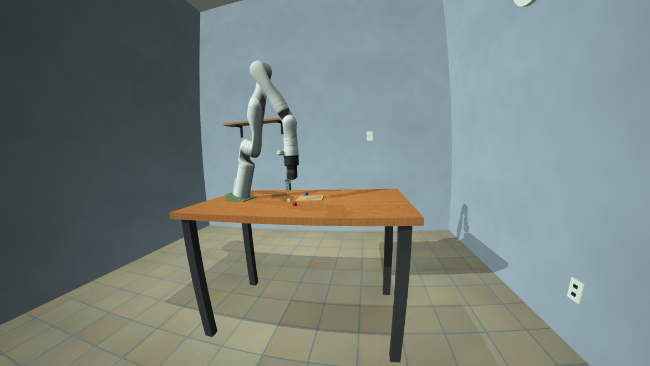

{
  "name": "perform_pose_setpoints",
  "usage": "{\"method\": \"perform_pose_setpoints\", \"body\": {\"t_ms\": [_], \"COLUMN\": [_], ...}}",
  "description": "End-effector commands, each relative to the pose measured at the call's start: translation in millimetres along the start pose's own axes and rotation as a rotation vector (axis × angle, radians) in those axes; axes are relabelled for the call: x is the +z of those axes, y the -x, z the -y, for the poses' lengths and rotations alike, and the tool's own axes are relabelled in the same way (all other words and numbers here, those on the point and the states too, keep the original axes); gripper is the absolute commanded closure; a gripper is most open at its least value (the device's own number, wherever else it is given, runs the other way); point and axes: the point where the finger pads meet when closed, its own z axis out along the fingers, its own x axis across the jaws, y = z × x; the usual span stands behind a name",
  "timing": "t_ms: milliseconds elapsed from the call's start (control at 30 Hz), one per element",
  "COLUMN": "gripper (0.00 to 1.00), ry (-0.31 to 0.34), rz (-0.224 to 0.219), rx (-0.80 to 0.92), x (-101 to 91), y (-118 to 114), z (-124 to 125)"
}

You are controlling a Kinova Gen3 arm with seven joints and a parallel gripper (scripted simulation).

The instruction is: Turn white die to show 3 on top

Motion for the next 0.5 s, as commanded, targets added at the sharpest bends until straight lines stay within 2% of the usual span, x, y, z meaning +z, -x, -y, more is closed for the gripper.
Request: {"method": "perform_pose_setpoints", "body": {"t_ms": [0, 467], "gripper": [0.36, 0.36], "ry": [0.001, 0.001], "rz": [-0.003, -0.003], "rx": [-0.02, -0.02], "x": [1.5, 13.8], "y": [-5.3, -5.2], "z": [-1.9, -2.1]}}
